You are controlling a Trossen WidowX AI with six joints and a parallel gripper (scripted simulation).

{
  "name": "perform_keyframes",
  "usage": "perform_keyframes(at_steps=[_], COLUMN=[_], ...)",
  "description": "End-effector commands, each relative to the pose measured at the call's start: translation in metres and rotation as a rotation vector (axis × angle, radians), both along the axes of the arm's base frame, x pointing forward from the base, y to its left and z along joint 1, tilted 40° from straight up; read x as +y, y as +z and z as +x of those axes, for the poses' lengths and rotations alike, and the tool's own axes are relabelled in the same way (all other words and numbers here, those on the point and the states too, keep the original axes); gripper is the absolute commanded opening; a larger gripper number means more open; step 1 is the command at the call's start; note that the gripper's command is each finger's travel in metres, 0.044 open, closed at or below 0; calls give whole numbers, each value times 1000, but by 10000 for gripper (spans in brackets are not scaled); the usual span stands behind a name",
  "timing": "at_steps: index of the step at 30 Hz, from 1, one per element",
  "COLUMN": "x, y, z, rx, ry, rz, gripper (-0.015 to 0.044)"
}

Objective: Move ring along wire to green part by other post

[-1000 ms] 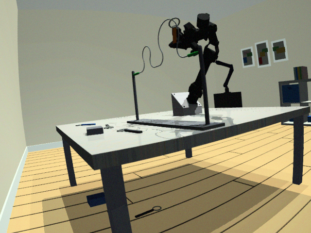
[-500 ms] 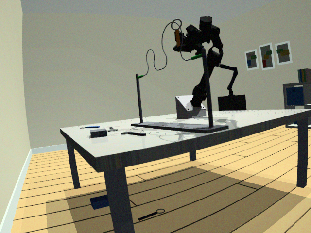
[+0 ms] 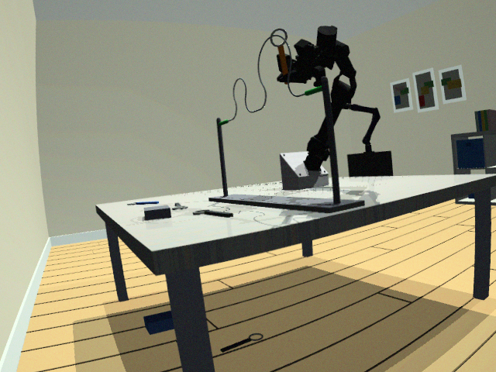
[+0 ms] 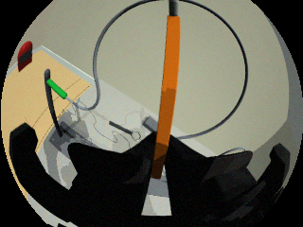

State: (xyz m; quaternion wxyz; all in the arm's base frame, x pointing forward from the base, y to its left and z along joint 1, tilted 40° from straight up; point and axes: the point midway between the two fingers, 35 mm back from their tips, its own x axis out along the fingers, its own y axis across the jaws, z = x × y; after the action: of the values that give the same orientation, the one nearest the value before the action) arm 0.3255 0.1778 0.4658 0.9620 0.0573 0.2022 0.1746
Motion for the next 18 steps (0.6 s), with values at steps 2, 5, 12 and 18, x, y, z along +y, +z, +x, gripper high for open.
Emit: perform_keyframes(at_steps=[2, 5, 12, 18], x=[-1, 0, 3, 5], y=[3, 3, 4, 4], z=[-2, -2, -2, -3], rx=[6, 14, 31, 45], ry=[-2, -1, 2, 4], rz=[73, 109, 195, 269], gripper=[-150, -150, -150, -150])
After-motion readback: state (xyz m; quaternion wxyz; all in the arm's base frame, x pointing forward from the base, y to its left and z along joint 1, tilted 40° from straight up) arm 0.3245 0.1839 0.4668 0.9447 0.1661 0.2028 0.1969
